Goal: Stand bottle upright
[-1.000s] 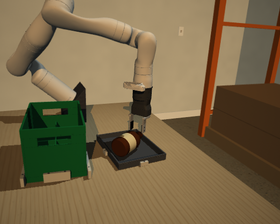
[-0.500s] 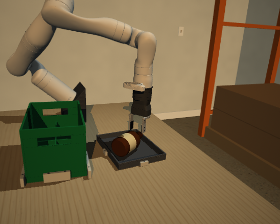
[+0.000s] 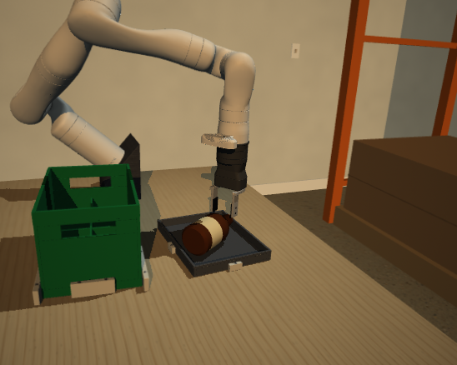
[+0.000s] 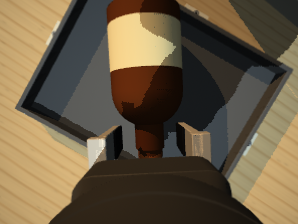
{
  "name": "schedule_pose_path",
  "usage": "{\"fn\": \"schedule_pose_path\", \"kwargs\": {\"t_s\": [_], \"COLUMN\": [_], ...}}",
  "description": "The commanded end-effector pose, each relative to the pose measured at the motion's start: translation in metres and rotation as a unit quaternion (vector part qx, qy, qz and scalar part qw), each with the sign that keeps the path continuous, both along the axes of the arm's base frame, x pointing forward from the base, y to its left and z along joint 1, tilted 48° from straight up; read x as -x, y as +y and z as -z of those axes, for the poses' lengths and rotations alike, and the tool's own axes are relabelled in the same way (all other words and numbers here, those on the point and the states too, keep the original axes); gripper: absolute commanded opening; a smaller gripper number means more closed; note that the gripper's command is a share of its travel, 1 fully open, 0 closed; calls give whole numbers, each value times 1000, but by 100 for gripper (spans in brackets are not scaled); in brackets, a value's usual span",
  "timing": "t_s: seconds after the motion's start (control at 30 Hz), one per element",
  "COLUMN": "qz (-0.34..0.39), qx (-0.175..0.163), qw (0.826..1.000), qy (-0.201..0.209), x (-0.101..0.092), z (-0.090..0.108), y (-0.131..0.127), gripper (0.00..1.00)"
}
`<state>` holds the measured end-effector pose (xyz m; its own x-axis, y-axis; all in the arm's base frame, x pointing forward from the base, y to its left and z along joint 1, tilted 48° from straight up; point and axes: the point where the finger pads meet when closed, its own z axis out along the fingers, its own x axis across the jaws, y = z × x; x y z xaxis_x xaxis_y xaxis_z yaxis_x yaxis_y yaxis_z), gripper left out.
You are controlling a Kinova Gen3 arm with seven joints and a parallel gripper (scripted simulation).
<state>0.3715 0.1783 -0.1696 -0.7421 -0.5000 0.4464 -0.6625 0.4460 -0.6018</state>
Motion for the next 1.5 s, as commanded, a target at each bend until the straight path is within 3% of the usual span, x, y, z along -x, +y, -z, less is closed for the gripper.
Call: {"fn": "schedule_pose_path", "kwargs": {"t_s": [0.0,1.47], "qz": [0,0], "qx": [-1,-1], "qw": [1000,1000], "qy": [0,0], "x": [0,-4], "z": [0,23], "y": [0,-25], "gripper": [100,100]}}
